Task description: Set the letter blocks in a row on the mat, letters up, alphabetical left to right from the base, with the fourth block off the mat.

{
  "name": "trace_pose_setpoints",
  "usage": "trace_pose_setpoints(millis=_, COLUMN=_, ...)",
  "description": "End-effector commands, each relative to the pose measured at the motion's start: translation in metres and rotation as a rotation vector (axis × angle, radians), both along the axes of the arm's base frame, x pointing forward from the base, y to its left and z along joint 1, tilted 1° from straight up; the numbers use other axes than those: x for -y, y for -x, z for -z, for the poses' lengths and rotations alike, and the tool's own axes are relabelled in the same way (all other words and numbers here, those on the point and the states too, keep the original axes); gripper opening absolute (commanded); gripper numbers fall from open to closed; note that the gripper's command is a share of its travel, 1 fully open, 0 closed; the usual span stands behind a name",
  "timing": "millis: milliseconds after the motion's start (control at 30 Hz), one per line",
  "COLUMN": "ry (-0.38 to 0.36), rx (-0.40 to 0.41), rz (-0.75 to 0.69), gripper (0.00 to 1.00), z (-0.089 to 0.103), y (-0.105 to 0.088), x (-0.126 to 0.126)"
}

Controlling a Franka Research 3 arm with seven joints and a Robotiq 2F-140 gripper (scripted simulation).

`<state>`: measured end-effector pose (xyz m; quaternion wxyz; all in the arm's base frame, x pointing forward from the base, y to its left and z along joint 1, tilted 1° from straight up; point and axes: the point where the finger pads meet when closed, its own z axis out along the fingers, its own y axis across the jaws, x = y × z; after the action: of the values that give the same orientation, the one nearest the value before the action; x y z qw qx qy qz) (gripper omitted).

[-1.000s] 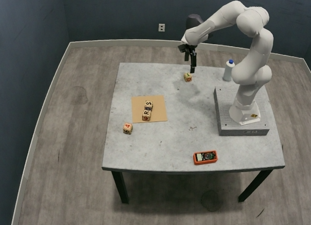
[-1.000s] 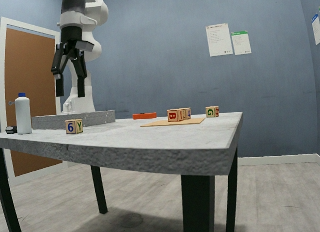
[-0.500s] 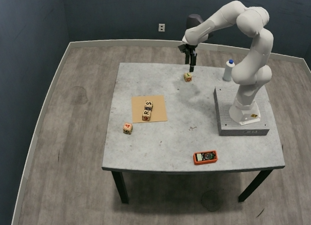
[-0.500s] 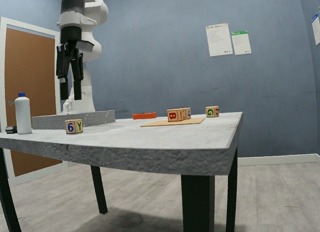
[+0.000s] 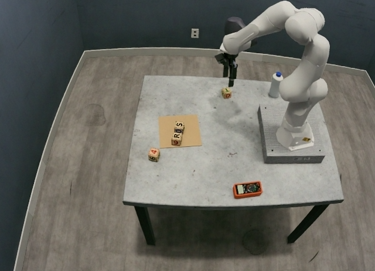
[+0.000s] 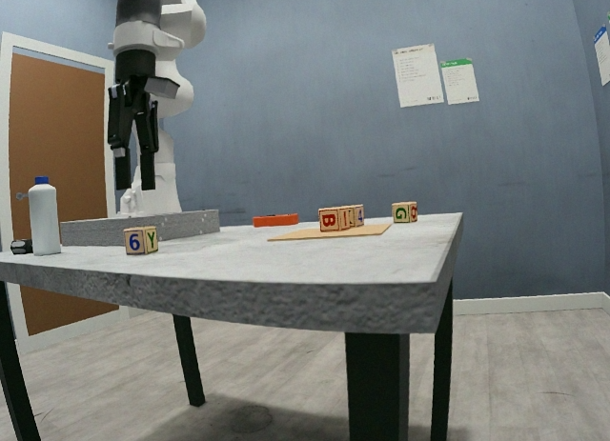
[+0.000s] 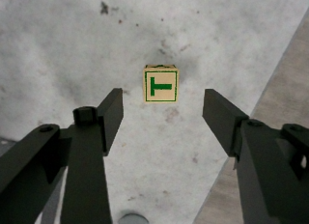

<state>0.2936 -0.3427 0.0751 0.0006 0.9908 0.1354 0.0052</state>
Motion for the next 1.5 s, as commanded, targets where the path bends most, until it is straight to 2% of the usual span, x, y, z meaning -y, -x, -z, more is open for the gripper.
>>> trace_pose_setpoints(millis=0, ry=0.002, rx=0.002, rz=-0.007, gripper=0.55, z=0.0, y=0.0, x=0.0)
trace_pose_setpoints(millis=533, ry=0.001, rx=0.002, rz=-0.007, gripper=0.55, z=0.005, y=0.0, x=0.0)
trace_pose_setpoints(millis=1467, ry=0.001, rx=0.002, rz=-0.007, gripper=0.55, z=0.041, y=-0.001, x=0.0)
